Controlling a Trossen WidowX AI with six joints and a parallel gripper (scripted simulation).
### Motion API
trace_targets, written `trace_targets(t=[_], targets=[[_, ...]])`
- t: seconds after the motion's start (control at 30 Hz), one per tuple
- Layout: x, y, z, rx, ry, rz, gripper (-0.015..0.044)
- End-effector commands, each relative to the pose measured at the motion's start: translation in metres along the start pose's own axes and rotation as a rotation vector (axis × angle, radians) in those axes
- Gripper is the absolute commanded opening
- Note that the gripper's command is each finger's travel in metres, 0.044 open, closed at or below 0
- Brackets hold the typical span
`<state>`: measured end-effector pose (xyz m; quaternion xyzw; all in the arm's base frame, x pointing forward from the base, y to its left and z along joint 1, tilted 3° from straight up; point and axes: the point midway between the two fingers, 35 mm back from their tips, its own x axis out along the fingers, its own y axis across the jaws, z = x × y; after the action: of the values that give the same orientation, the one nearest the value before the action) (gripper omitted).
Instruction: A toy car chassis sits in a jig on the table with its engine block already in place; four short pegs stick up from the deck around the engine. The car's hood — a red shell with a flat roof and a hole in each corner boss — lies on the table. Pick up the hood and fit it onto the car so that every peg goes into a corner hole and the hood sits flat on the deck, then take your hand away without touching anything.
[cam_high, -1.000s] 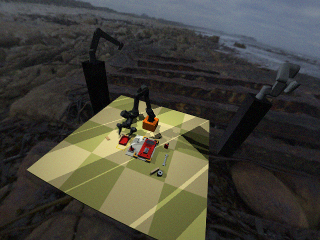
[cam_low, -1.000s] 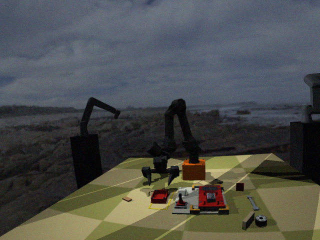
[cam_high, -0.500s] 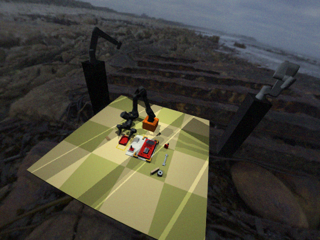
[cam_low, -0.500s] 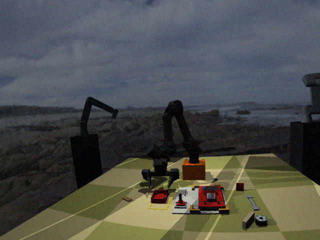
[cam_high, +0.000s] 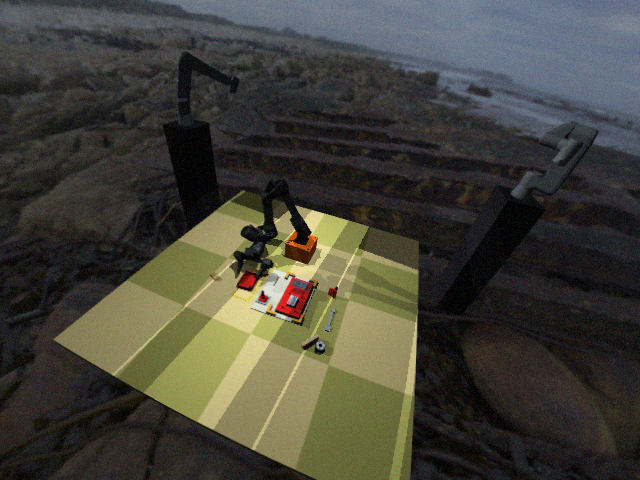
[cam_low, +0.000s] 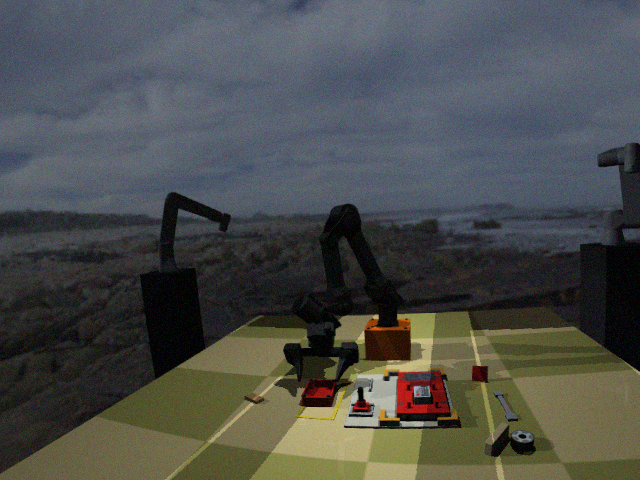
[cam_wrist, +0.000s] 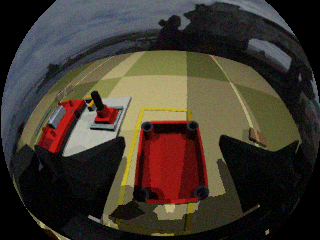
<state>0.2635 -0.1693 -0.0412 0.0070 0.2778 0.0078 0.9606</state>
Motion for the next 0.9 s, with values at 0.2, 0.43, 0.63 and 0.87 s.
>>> trace_targets(t=[0.2,0.43,0.63,0.87], targets=[[0.004,0.001,-0.008,-0.007,-0.006,0.003,0.044],[0.006,0.002,-0.011,-0.008,-0.006,0.002,0.044],[0.007,0.002,-0.013,-0.008,-0.006,0.002,0.044],[0.009,0.001,-0.016,-0.008,-0.006,0.002,0.044]])
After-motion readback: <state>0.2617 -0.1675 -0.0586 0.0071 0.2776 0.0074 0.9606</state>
